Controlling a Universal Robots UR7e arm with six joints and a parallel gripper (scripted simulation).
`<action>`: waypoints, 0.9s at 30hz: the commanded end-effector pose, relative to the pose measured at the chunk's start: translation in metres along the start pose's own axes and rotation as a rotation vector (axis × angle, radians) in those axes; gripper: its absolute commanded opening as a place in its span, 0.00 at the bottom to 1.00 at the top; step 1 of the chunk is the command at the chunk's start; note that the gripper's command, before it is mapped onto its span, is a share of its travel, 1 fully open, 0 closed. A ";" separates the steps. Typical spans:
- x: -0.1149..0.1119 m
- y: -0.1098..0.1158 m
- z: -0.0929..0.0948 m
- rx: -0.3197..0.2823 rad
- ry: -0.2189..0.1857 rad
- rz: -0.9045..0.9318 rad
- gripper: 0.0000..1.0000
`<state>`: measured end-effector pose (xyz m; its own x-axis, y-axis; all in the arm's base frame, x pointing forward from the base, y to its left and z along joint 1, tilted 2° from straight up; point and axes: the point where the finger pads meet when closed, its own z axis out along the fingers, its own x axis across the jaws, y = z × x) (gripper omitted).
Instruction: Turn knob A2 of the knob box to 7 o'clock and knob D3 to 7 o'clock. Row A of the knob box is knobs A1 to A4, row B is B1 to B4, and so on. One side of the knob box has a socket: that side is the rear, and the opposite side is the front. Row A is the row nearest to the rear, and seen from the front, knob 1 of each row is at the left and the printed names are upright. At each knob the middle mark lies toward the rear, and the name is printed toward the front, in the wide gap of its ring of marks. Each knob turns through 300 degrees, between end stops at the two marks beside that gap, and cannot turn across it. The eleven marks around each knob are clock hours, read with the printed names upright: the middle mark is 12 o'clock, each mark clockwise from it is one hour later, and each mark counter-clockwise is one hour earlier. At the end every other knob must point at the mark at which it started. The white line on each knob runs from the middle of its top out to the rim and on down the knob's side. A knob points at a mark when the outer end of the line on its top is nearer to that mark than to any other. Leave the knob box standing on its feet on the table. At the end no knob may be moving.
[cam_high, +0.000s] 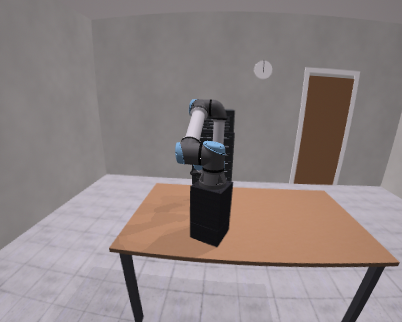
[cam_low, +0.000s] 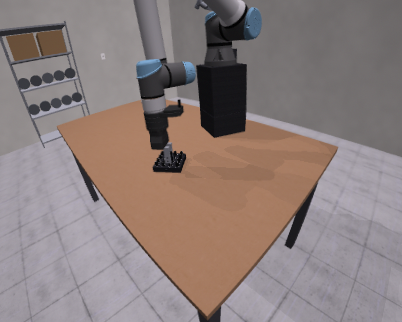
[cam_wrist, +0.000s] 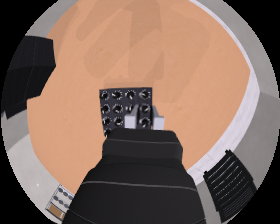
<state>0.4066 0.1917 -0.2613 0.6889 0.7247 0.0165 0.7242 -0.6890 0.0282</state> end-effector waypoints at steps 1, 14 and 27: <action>0.000 0.000 0.000 -0.001 0.001 0.000 0.46; 0.000 0.000 0.002 -0.001 0.001 0.000 0.46; 0.000 0.000 0.011 -0.001 0.001 0.000 0.46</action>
<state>0.4068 0.1916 -0.2698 0.6889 0.7247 0.0165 0.7242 -0.6890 0.0282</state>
